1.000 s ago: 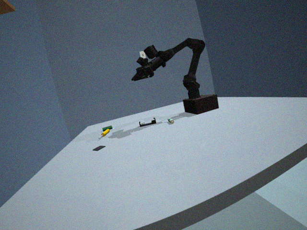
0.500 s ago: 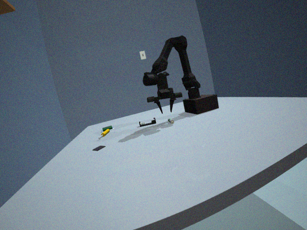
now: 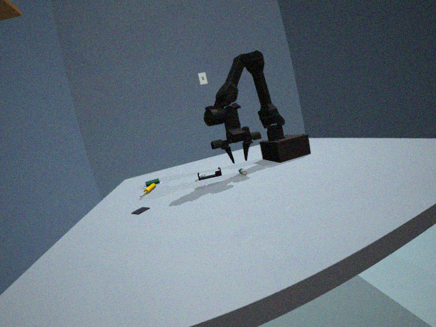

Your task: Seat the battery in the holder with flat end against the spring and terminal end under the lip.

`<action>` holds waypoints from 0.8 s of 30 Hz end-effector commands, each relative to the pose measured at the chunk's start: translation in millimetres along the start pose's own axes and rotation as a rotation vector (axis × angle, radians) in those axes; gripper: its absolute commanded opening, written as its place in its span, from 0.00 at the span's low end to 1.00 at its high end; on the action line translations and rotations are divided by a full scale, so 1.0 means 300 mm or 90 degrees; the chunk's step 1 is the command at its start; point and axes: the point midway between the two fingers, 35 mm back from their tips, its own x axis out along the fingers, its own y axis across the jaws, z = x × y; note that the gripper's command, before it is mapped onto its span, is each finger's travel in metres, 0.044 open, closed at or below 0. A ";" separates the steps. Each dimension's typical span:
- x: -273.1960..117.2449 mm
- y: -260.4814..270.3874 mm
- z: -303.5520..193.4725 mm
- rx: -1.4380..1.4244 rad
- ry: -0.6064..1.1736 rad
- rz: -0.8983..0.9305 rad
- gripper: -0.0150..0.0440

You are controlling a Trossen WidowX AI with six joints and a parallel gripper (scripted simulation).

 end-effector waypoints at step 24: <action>0.151 0.009 -0.005 -0.004 0.004 0.006 0.63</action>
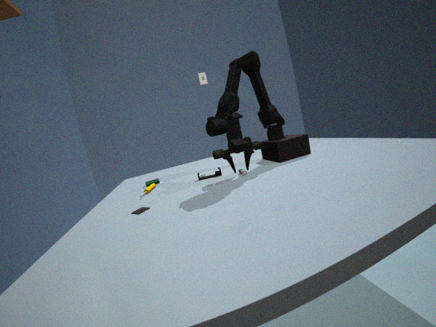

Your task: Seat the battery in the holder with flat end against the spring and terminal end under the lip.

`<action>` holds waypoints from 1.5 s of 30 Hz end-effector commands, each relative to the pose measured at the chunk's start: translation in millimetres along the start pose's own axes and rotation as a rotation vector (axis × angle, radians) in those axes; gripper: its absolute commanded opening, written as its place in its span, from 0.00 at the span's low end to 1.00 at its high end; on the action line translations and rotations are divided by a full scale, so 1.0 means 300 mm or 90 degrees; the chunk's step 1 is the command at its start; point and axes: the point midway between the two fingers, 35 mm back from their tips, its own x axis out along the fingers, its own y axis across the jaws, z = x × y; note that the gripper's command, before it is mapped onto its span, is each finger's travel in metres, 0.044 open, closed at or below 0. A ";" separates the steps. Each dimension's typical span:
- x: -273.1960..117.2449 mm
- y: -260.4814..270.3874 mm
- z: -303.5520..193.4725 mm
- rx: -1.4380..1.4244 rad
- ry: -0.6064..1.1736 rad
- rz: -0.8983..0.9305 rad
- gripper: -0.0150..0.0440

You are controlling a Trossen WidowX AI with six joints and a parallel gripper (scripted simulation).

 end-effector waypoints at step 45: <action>-0.167 -0.134 -0.073 -0.303 0.006 0.006 0.36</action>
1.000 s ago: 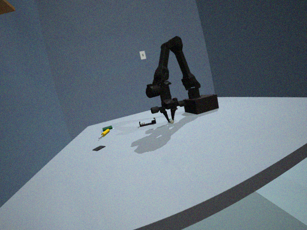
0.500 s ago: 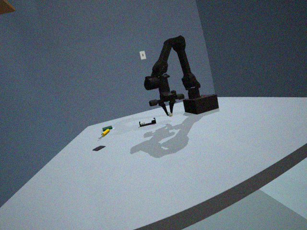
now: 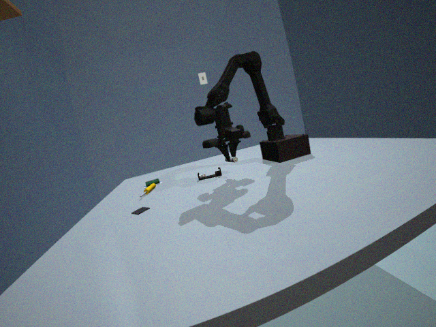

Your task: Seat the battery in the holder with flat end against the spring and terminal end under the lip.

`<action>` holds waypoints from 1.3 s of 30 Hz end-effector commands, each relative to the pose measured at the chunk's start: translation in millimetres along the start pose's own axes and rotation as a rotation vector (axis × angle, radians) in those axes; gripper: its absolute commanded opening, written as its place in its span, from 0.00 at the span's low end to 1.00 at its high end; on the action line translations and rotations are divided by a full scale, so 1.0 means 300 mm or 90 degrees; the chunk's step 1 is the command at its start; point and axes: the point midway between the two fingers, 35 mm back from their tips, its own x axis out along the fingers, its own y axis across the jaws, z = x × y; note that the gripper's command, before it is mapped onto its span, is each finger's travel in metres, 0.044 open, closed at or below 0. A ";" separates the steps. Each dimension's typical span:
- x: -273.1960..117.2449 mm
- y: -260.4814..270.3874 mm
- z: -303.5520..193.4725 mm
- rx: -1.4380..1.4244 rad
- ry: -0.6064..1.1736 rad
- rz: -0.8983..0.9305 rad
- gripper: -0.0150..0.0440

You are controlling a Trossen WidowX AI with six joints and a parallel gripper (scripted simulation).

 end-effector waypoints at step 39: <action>-0.038 -0.186 -0.353 -0.714 -0.035 0.027 0.36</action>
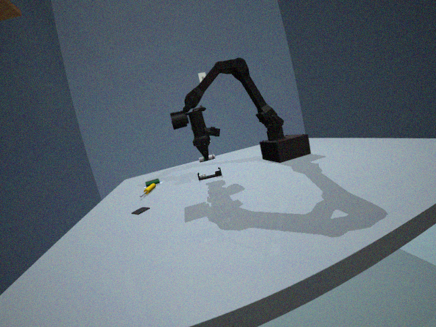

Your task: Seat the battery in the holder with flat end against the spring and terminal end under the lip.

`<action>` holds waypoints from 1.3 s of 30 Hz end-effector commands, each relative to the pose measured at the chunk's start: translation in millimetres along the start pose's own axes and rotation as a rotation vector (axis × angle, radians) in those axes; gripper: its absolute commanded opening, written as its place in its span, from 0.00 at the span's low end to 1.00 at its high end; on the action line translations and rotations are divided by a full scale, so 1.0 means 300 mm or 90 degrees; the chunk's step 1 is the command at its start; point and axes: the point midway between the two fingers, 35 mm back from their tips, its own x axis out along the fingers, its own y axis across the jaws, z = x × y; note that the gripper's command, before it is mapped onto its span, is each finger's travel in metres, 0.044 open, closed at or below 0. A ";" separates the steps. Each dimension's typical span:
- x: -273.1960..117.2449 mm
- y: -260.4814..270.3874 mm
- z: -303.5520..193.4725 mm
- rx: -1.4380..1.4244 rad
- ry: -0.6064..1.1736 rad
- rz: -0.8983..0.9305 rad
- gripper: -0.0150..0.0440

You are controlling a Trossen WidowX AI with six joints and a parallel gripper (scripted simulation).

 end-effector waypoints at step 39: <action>0.143 -0.002 -0.006 0.000 -0.224 0.007 0.36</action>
